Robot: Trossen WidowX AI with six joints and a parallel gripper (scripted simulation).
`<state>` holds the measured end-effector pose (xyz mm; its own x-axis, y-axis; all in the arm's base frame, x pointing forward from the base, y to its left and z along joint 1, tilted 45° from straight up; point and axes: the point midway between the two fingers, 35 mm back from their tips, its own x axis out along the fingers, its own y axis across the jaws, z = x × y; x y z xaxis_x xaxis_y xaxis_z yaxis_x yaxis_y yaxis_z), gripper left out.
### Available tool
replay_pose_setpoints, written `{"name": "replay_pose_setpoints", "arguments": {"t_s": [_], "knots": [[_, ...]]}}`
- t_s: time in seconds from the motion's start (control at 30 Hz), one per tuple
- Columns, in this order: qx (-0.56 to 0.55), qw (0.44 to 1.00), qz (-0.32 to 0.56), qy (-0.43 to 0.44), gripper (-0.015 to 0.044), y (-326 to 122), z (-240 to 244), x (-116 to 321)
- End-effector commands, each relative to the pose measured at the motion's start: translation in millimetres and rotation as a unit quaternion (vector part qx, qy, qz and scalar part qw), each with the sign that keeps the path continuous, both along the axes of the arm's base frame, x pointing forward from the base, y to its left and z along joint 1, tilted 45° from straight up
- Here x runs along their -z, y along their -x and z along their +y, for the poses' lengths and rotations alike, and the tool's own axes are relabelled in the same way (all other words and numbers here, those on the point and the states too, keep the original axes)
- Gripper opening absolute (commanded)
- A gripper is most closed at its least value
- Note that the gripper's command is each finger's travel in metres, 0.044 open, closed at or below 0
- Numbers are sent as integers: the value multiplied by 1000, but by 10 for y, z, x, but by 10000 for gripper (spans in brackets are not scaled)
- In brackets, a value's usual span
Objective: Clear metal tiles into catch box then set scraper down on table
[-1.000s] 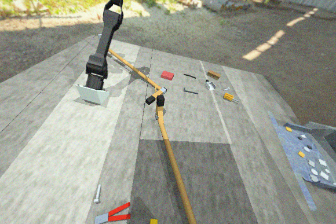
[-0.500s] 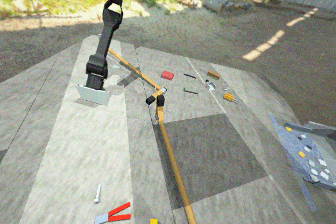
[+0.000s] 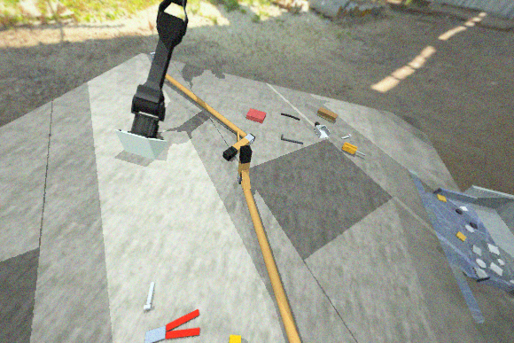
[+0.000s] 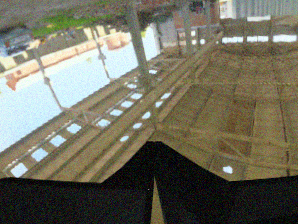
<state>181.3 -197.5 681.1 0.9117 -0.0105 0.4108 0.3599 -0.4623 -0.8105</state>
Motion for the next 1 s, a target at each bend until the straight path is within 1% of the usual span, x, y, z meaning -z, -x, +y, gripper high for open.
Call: {"name": "replay_pose_setpoints", "arguments": {"t_s": [0.0, 0.97], "knots": [[-6, 1000, 1, -26, 0, -43, -84, 44], [-40, 983, 30, -176, 0, -359, -497, 408]]}}
